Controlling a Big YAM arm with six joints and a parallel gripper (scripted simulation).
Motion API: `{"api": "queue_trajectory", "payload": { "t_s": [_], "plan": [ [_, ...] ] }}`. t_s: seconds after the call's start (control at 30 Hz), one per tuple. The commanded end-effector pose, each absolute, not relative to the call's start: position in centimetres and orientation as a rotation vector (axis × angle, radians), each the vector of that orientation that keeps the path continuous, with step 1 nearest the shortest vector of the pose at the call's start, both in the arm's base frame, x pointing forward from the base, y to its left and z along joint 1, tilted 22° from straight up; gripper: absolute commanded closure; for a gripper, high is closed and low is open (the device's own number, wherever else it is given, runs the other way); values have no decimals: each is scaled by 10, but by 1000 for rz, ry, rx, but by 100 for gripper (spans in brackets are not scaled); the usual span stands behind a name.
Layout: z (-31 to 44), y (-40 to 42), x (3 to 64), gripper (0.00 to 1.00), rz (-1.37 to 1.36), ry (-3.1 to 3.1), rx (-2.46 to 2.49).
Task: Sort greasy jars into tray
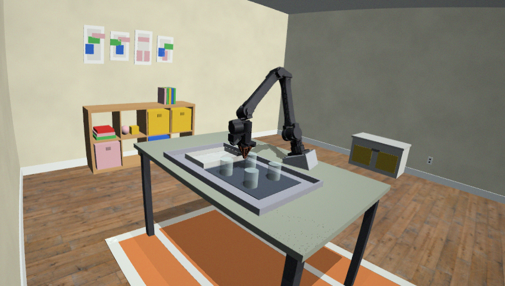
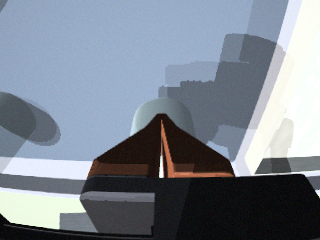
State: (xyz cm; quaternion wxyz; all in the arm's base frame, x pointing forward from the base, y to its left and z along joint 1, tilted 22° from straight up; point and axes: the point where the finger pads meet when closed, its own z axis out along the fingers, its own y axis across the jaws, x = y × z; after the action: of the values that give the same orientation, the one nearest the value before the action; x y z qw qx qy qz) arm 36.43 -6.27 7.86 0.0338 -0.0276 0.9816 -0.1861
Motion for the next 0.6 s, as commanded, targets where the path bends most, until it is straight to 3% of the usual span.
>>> {"api": "queue_trajectory", "payload": {
  "t_s": [0.0,0.57],
  "plan": [
    [85,-65,373,100,-564,2993,-83],
    [87,-63,396,100,-564,2993,-83]
  ]
}}
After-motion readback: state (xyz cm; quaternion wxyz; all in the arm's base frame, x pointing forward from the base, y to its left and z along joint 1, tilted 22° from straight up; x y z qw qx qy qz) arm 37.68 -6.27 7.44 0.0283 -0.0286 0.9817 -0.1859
